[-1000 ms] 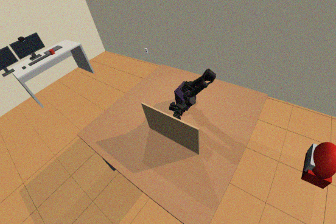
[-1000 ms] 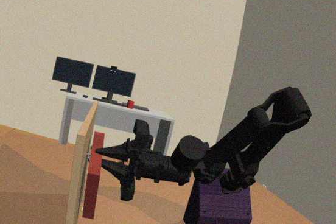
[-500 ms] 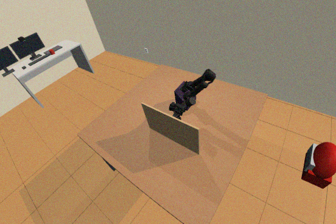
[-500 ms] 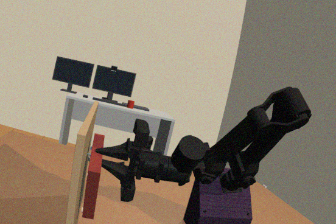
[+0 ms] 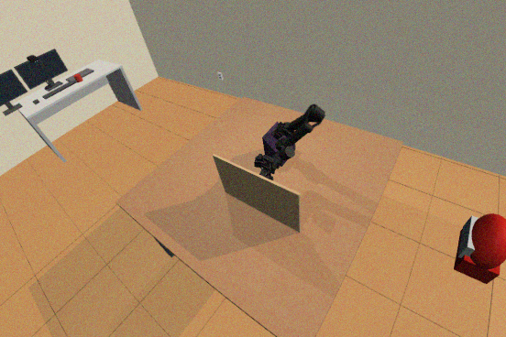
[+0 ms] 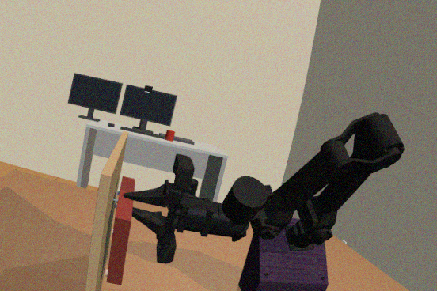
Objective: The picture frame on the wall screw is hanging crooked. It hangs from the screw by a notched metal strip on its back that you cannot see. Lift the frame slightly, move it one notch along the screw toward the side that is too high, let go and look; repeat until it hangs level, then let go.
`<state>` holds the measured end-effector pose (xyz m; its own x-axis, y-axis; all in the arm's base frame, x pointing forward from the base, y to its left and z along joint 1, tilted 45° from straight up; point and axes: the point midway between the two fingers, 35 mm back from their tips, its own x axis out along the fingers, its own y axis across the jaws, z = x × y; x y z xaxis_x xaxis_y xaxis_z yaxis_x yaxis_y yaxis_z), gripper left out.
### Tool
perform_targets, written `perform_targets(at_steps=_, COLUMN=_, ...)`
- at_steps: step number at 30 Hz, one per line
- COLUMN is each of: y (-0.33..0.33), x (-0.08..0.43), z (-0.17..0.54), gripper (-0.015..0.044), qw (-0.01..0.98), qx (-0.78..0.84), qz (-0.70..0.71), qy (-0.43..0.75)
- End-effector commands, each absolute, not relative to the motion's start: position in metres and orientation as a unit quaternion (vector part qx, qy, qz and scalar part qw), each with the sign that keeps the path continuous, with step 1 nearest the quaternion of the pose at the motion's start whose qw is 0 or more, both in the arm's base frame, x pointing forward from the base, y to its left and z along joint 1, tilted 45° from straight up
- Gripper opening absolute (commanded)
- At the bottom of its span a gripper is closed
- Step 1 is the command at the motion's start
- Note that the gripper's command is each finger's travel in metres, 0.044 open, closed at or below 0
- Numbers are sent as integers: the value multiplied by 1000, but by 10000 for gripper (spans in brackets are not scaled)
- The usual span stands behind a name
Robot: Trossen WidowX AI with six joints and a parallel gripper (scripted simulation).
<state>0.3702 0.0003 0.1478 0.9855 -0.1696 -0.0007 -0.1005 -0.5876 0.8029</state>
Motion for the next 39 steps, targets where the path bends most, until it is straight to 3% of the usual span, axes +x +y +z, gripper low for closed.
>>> perform_targets(at_steps=1, y=1, x=370, z=148, gripper=0, qw=440, qx=894, qz=-37, qy=-75)
perform_targets(at_steps=28, y=0, x=370, z=148, gripper=0, qw=375, qx=923, qz=-30, qy=-78)
perform_targets(at_steps=38, y=0, x=370, z=148, gripper=260, qw=384, qx=919, qz=-32, qy=-78)
perform_targets(at_steps=39, y=0, x=370, z=148, gripper=260, qw=384, qx=919, qz=-32, qy=-78)
